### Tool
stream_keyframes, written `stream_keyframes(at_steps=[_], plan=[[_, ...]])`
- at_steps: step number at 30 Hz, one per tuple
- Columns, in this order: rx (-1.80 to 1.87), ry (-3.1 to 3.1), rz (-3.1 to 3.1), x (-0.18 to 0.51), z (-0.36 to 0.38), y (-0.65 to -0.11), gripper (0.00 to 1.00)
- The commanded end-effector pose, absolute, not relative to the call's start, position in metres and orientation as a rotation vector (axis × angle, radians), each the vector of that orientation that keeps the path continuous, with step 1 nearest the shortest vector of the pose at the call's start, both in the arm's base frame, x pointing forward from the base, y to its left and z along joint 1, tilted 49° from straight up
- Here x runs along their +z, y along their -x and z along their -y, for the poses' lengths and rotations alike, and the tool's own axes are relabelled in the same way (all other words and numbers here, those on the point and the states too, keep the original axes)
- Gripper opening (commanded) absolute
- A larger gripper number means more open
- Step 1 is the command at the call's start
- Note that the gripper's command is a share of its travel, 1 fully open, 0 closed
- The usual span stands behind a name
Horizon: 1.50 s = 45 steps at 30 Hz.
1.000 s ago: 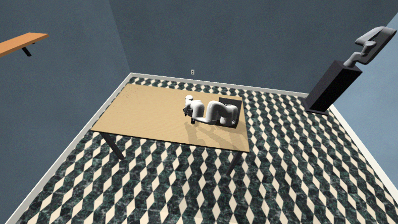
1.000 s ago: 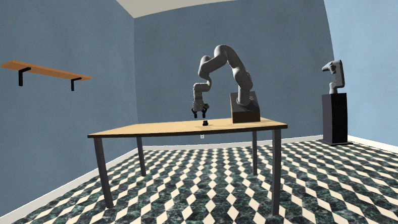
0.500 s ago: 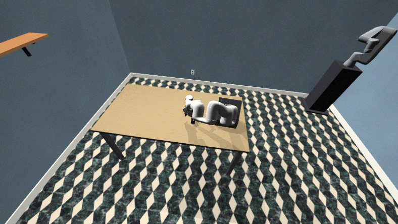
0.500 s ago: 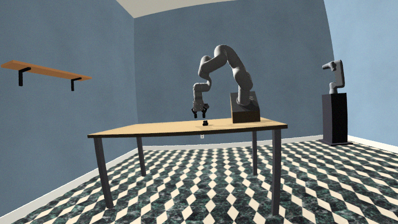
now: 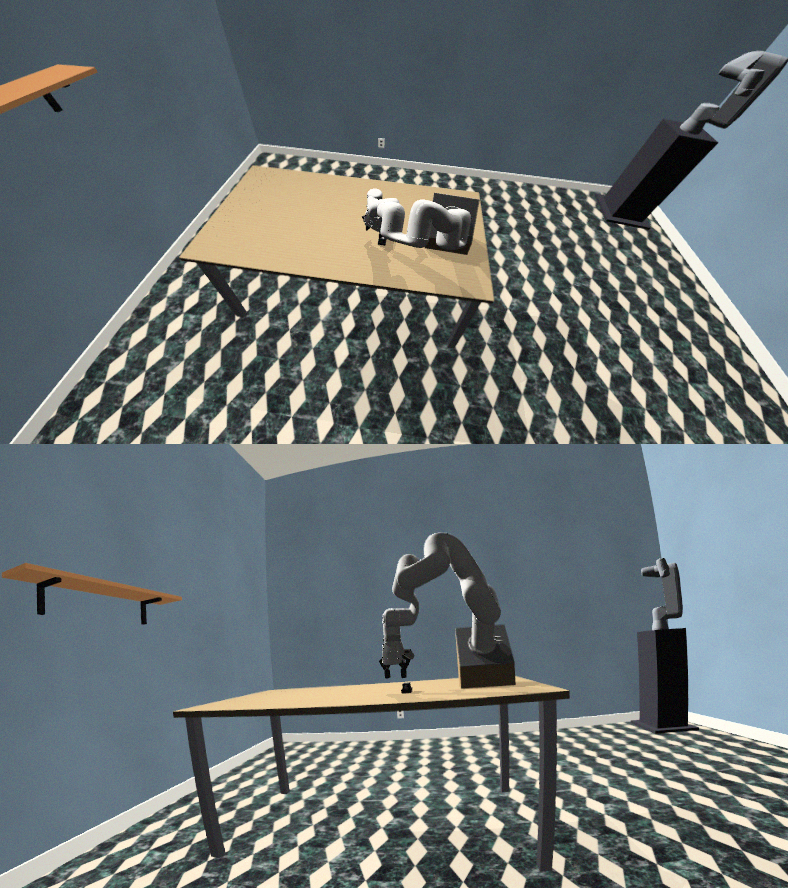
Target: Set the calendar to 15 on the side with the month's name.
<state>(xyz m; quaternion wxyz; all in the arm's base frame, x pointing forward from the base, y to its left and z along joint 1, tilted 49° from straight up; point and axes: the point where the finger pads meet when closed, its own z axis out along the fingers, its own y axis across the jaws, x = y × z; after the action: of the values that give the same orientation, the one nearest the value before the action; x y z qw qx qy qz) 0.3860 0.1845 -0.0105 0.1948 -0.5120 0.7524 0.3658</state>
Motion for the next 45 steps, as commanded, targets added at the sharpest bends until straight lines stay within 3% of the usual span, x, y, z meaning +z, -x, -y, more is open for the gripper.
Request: stream_keyframes(at_steps=[1,45], plan=[[1.022,1.434,-2.109,-0.0098,-0.1839,-0.3872,1.00],[1.080,1.283,-2.252,-0.0087,-0.1855,-0.3881,1.00]])
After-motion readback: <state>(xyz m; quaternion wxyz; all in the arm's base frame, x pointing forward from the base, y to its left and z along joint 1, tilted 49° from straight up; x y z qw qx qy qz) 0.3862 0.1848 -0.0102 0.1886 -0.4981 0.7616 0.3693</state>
